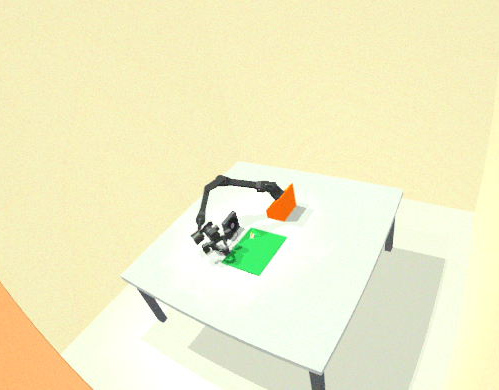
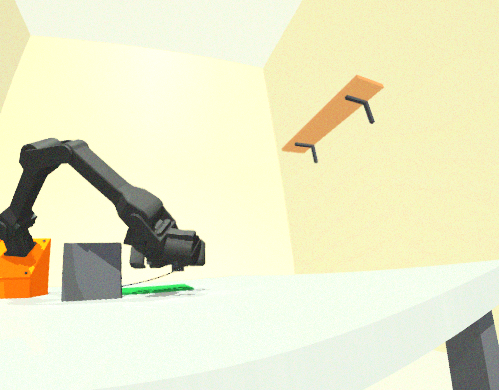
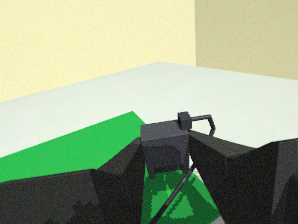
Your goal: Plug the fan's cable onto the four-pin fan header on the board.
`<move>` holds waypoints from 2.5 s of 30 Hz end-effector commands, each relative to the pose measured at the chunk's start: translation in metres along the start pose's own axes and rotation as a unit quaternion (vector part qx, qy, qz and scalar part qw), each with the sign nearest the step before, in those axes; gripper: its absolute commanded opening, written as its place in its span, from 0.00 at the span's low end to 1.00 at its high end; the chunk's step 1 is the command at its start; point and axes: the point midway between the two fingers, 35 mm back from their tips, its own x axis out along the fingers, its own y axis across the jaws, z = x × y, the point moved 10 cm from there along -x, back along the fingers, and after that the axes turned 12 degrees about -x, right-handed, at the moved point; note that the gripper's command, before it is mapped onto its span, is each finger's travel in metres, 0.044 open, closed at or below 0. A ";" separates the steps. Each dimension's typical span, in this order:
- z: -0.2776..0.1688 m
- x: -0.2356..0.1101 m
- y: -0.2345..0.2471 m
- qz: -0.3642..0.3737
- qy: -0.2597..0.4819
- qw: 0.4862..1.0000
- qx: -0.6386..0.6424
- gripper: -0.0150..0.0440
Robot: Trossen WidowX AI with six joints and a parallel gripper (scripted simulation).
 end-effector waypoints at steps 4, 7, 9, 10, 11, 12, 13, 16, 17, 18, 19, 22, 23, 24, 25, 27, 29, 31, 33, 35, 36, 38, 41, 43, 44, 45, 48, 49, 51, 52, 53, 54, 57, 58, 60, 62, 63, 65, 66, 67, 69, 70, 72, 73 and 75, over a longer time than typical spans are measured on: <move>0.004 -0.001 -0.001 -0.001 -0.001 1.000 -0.001 0.25; 0.005 -0.001 -0.001 0.000 0.000 1.000 0.000 0.25; 0.005 -0.001 -0.001 0.000 0.000 1.000 0.000 0.25; 0.005 -0.001 -0.001 0.000 0.000 1.000 0.000 0.25; 0.005 -0.001 -0.001 0.000 0.000 1.000 0.000 0.25; 0.005 -0.001 -0.001 0.000 0.000 1.000 0.000 0.25; 0.005 -0.001 -0.001 0.000 0.000 1.000 0.000 0.25; 0.008 -0.002 -0.002 -0.001 -0.001 1.000 -0.003 0.25; 0.009 -0.002 -0.002 -0.001 -0.001 1.000 -0.004 0.25; 0.009 -0.002 -0.002 -0.001 -0.001 1.000 -0.004 0.25; 0.009 -0.002 -0.002 -0.001 -0.001 1.000 -0.004 0.25; 0.009 -0.002 -0.002 -0.001 -0.001 1.000 -0.004 0.25; 0.009 -0.002 -0.002 -0.001 -0.001 1.000 -0.004 0.25; 0.009 -0.002 -0.002 -0.001 -0.001 1.000 -0.004 0.25; 0.009 -0.002 -0.002 -0.001 -0.001 1.000 -0.004 0.25; 0.008 -0.001 -0.002 -0.001 -0.001 1.000 -0.004 0.25; 0.006 -0.001 -0.002 -0.001 -0.001 1.000 -0.005 0.25; 0.004 -0.001 -0.002 -0.001 -0.001 1.000 -0.006 0.25; 0.002 0.000 -0.002 -0.001 -0.001 1.000 -0.006 0.25; 0.002 0.000 -0.002 -0.001 -0.001 1.000 -0.007 0.25; 0.001 0.000 -0.001 -0.001 -0.001 1.000 -0.007 0.25; -0.001 0.001 -0.001 -0.001 -0.001 1.000 -0.007 0.25; -0.002 0.001 -0.001 -0.001 -0.001 1.000 -0.007 0.25; -0.004 0.001 -0.001 -0.001 -0.001 1.000 -0.007 0.25; -0.004 0.001 -0.001 -0.001 -0.001 1.000 -0.007 0.25; -0.005 0.001 0.000 -0.001 -0.001 1.000 -0.007 0.25; -0.007 0.002 0.000 -0.001 -0.001 1.000 -0.007 0.25; -0.008 0.002 0.000 -0.001 -0.001 1.000 -0.007 0.25; -0.009 0.002 0.000 -0.001 -0.001 1.000 -0.007 0.25; -0.010 0.002 0.000 -0.001 -0.001 1.000 -0.007 0.25; -0.010 0.002 0.000 -0.001 -0.001 1.000 -0.007 0.25; -0.011 0.002 0.001 -0.001 -0.001 1.000 -0.007 0.25; -0.013 0.003 0.001 -0.001 -0.001 1.000 -0.007 0.25; -0.014 0.003 0.001 -0.001 -0.001 1.000 -0.007 0.25; -0.015 0.003 0.001 -0.001 -0.001 1.000 -0.007 0.25; -0.017 0.003 0.001 -0.001 -0.001 1.000 -0.007 0.25; -0.018 0.003 0.001 -0.001 -0.001 1.000 -0.007 0.25; -0.019 0.003 0.002 -0.001 -0.001 1.000 -0.007 0.25; -0.020 0.003 0.002 -0.001 -0.001 1.000 -0.007 0.25; -0.020 0.004 0.002 -0.001 -0.001 1.000 -0.007 0.25; -0.022 0.004 0.002 -0.001 -0.001 1.000 -0.007 0.25; -0.023 0.004 0.002 -0.001 -0.001 1.000 -0.007 0.25; -0.024 0.004 0.003 -0.001 -0.001 1.000 -0.007 0.25; -0.025 0.004 0.003 -0.001 -0.001 1.000 -0.007 0.25; -0.026 0.004 0.003 -0.001 -0.001 1.000 -0.007 0.25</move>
